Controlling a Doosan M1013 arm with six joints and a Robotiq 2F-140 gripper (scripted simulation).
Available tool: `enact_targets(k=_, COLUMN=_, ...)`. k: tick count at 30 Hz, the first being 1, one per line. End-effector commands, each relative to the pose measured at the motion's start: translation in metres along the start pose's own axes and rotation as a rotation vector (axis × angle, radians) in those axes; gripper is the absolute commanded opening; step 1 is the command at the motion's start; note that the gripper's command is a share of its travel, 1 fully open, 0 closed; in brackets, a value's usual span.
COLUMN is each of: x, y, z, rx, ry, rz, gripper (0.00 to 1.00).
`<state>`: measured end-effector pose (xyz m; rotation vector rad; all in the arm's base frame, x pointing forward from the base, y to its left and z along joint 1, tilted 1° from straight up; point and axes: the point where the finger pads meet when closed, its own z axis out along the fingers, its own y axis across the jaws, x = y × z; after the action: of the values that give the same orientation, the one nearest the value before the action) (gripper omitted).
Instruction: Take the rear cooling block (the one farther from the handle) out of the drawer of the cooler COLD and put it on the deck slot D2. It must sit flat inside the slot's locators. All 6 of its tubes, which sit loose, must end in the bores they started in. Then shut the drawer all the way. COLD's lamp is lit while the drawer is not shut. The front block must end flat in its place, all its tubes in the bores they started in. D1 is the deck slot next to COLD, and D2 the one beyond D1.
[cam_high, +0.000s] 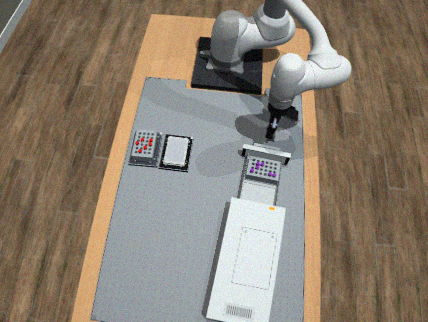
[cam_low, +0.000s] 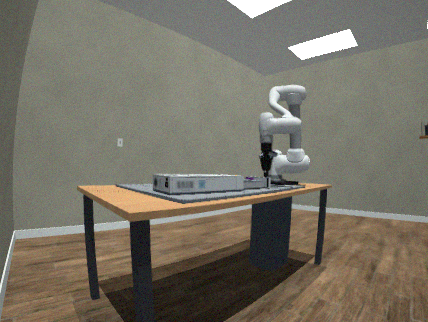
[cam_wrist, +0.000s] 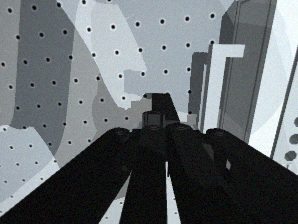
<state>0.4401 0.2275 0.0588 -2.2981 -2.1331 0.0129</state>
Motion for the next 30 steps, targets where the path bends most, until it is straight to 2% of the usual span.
enact_targets(k=1, x=0.000, y=0.000, z=0.003, rx=-0.001, ry=0.001, rz=0.000, gripper=0.10)
enact_targets(k=17, x=0.000, y=0.000, z=0.023, rx=-0.001, ry=0.001, rz=0.000, gripper=0.10)
enact_targets(k=30, x=0.000, y=0.000, z=0.031, rx=-0.001, ry=0.001, rz=0.000, gripper=0.10)
